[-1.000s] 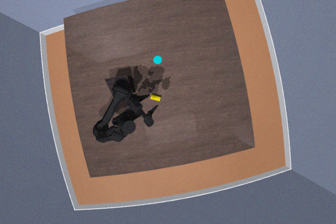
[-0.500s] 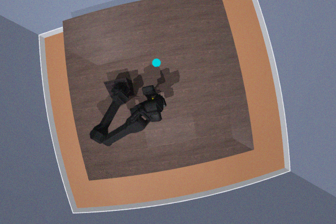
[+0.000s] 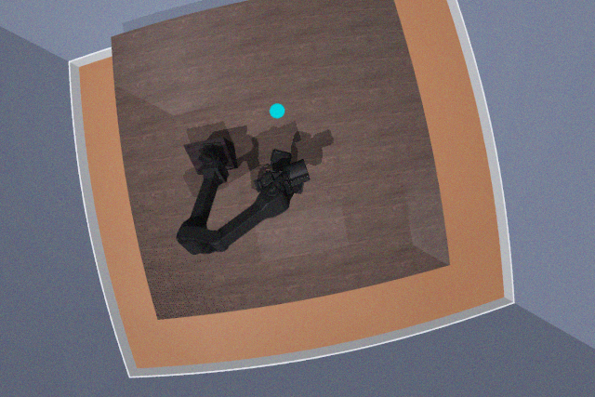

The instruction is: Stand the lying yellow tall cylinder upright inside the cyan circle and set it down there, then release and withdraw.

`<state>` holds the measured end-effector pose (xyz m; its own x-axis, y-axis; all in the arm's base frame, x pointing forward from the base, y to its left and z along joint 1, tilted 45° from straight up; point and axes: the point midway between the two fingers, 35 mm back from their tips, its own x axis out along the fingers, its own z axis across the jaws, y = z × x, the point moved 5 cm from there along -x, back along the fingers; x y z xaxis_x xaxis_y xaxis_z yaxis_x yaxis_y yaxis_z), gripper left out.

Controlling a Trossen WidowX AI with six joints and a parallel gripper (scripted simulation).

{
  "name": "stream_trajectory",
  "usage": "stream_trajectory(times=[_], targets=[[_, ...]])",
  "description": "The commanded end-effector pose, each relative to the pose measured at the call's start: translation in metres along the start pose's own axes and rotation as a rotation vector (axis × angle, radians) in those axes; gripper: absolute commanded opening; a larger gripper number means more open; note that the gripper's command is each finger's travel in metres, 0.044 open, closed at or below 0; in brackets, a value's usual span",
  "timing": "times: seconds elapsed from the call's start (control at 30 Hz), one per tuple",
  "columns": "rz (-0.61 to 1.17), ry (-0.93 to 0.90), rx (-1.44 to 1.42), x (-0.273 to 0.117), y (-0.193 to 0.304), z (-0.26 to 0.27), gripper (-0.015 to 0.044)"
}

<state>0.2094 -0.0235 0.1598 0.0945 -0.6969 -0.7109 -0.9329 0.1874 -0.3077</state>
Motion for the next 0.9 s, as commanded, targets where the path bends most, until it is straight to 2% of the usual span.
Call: stream_trajectory(times=[0.0,0.1,0.4,0.63,0.87], targets=[[0.014,0.019,0.020,0.004,0.001,0.000,0.0309],[0.019,0.012,0.020,0.019,-0.001,0.002,0.0309],[0.014,0.018,0.020,0.108,0.001,-0.002,0.0309],[0.012,0.023,0.020,0.114,0.002,-0.003,0.0309],[0.012,0.023,0.020,0.114,0.002,-0.003,0.0126]])
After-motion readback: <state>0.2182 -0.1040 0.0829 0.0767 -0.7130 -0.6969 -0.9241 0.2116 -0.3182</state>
